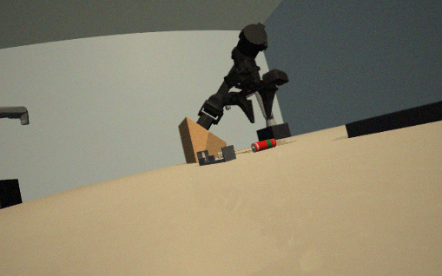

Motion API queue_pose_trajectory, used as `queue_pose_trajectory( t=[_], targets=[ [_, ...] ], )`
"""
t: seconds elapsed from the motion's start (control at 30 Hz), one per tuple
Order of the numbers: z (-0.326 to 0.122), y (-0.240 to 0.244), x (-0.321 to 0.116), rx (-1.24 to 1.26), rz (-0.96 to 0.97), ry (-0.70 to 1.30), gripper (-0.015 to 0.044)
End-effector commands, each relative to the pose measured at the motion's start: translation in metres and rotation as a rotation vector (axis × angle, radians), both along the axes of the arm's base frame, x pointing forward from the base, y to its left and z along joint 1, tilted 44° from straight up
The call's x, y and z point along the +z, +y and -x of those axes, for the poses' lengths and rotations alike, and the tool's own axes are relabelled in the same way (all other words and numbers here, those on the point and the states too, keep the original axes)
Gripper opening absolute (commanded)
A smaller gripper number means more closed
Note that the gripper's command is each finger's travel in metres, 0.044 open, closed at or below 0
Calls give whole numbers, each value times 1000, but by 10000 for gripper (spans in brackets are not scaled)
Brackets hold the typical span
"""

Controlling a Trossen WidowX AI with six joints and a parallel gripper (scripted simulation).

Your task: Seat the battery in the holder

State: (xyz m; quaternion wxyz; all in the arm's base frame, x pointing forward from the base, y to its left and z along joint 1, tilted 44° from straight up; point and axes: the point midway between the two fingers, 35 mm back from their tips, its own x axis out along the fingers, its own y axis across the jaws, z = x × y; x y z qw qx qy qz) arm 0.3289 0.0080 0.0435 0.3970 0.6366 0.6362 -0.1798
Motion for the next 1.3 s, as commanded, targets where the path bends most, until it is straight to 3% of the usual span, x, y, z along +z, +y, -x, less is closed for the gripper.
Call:
queue_pose_trajectory(
  t=[0.0, 1.27],
  targets=[
    [5, 14, -19, -283, -61, 286, 240],
    [0, 43, -51, -283, -62, 286, 240]
  ],
)
